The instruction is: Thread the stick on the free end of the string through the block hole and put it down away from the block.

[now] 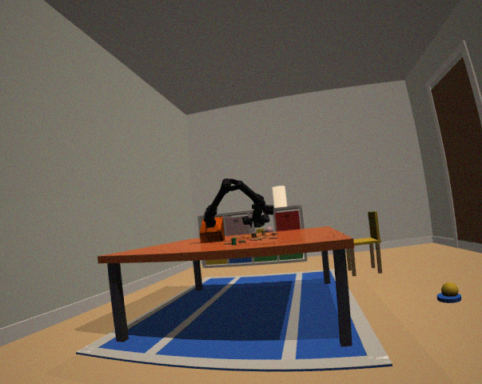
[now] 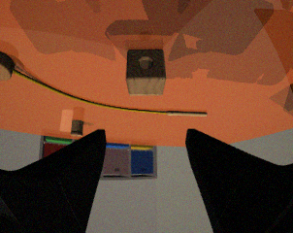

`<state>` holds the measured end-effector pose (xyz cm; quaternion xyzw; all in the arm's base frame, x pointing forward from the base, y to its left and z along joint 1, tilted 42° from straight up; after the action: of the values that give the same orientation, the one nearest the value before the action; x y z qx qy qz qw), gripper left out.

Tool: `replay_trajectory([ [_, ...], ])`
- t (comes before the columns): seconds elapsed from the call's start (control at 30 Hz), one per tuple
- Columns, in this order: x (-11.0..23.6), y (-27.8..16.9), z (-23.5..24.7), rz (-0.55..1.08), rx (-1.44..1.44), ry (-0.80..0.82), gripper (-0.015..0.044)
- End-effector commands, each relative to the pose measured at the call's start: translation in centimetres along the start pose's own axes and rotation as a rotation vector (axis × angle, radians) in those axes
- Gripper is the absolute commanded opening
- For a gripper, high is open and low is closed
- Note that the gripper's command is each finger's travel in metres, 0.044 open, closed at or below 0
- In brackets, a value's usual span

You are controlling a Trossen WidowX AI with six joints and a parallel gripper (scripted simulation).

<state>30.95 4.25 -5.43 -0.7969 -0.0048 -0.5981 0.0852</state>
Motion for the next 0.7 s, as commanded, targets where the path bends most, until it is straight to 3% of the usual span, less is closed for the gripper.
replay_trajectory([
  [0.0,0.0,0.0,0.0,0.004,-0.004,-0.002,0.0238],
  [0.1,0.0,0.0,0.0,0.004,-0.004,-0.002,0.0238],
  [0.2,-0.5,-0.2,-0.1,-0.045,0.167,-0.016,0.0317],
  [0.37,-1.8,-0.9,-0.4,-0.184,0.738,-0.113,0.044],
  [0.67,-3.6,-2.1,-0.7,-0.348,1.744,-0.459,0.044],
])
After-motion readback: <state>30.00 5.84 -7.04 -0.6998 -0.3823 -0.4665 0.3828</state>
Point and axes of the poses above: the point midway between the two fingers, 35 mm back from their tips, its own x axis back along the fingers, its own z axis across the jaws, y = z × x, the point moved 1 cm from there along x, back along the fingers, and after that the axes turned 10 degrees about -x, right-handed, at the moved point
